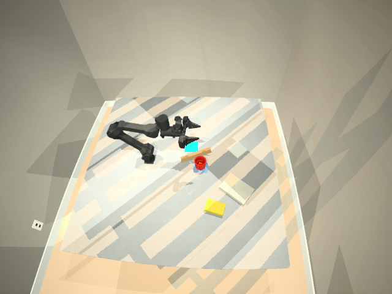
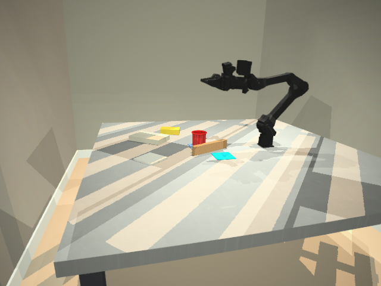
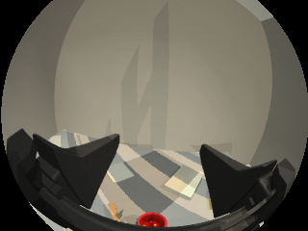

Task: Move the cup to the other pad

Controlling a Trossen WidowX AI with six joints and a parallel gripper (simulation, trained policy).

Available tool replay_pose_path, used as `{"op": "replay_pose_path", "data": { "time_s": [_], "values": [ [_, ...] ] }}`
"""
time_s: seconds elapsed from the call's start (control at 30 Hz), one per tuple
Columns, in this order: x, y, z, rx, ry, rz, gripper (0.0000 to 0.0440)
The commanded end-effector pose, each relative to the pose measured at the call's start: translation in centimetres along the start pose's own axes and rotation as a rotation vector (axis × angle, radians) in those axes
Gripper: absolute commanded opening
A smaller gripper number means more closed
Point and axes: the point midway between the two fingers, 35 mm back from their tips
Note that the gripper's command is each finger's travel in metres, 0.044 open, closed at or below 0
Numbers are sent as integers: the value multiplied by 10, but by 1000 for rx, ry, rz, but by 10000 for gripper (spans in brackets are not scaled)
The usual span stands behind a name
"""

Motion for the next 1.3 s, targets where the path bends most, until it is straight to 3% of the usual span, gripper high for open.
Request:
{"op": "replay_pose_path", "data": {
  "time_s": [0.0, 0.4, 1.27],
  "values": [
    [1, 1, 1, -3, 7, 2, 374],
    [20, 22, 8, -54, 154, 48, 70],
    [58, 77, 24, -141, 547, 176, 76]
  ]
}}
Point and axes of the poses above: the point midway between the two fingers, 35 mm back from their tips, its own z axis out along the fingers, its own y axis across the jaws, x = y × z, and after that the axes turned 2 degrees about z, right-handed
